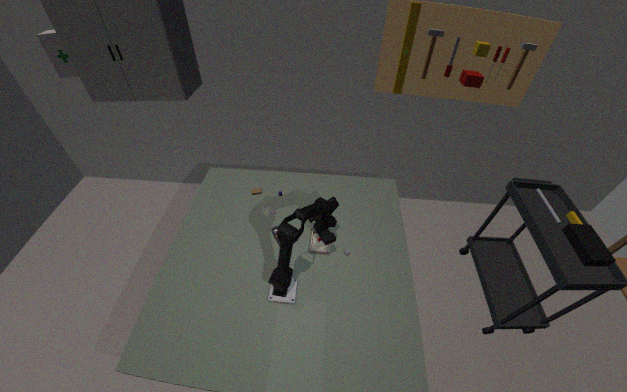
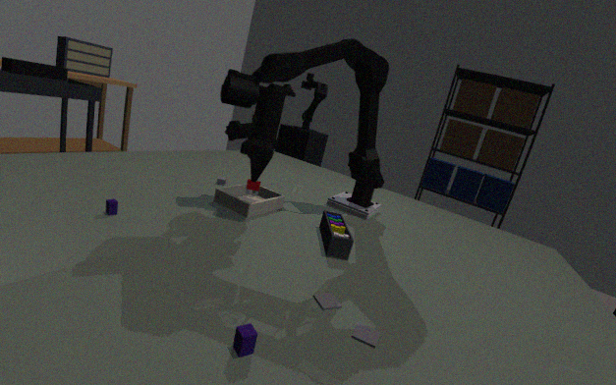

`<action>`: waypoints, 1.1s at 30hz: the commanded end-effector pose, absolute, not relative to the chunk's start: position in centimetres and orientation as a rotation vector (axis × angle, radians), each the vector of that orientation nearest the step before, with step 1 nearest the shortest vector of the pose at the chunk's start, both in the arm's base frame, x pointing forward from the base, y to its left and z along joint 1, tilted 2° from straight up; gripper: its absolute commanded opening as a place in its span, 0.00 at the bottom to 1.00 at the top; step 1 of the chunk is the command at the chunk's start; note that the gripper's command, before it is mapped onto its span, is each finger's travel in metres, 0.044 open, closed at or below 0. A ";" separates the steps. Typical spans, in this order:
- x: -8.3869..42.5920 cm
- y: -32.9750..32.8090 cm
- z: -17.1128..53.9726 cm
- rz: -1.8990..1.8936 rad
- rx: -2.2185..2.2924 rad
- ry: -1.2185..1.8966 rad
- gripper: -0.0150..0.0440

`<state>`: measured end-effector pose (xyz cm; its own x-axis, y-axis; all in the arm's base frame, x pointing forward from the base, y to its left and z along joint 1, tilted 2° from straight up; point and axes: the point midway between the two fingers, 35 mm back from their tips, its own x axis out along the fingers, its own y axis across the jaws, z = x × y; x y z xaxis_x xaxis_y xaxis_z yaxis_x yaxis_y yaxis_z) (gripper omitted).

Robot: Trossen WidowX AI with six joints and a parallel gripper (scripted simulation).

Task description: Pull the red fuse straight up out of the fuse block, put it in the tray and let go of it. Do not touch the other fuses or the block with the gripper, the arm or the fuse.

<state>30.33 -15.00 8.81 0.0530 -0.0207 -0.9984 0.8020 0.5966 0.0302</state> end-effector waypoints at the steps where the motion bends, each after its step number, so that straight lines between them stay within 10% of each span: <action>1: 30.3 -15.0 8.9 -0.717 0.725 1.387 0.48; 9: 30.3 -15.0 9.1 -0.716 0.725 1.388 0.81; 33: 30.1 -14.9 12.4 -0.717 0.726 1.391 0.81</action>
